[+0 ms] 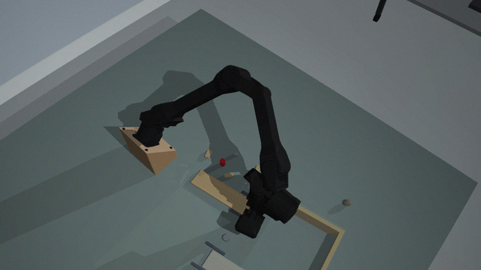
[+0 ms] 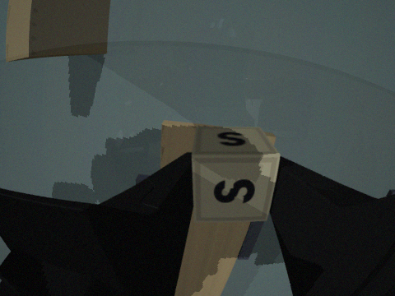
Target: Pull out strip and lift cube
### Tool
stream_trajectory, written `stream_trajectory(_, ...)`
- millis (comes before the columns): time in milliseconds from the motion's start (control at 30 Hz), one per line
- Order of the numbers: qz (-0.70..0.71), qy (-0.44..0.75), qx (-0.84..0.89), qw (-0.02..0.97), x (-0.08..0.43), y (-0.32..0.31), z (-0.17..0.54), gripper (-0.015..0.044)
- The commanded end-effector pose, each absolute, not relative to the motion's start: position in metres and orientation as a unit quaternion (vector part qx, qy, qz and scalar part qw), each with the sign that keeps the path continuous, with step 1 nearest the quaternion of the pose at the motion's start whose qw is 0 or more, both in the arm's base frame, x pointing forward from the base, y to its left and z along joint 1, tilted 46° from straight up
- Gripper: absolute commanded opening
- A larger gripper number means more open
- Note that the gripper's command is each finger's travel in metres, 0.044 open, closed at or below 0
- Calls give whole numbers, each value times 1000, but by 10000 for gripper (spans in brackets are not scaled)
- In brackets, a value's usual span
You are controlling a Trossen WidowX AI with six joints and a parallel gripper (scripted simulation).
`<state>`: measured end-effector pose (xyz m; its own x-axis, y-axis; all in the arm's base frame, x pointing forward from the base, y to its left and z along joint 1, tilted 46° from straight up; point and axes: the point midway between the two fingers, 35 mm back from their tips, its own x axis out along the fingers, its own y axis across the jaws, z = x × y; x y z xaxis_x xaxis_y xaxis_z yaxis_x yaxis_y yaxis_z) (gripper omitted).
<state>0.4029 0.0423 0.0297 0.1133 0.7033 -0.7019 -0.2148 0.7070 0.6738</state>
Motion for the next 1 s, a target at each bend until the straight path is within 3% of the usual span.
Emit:
stream_trajectory(0, 321, 583, 208, 716, 403, 42, 30, 105)
stream_trajectory(167, 321, 584, 209, 716, 400, 40, 31, 0)
stream_trajectory(967, 319, 586, 212, 714, 314, 10, 44, 0)
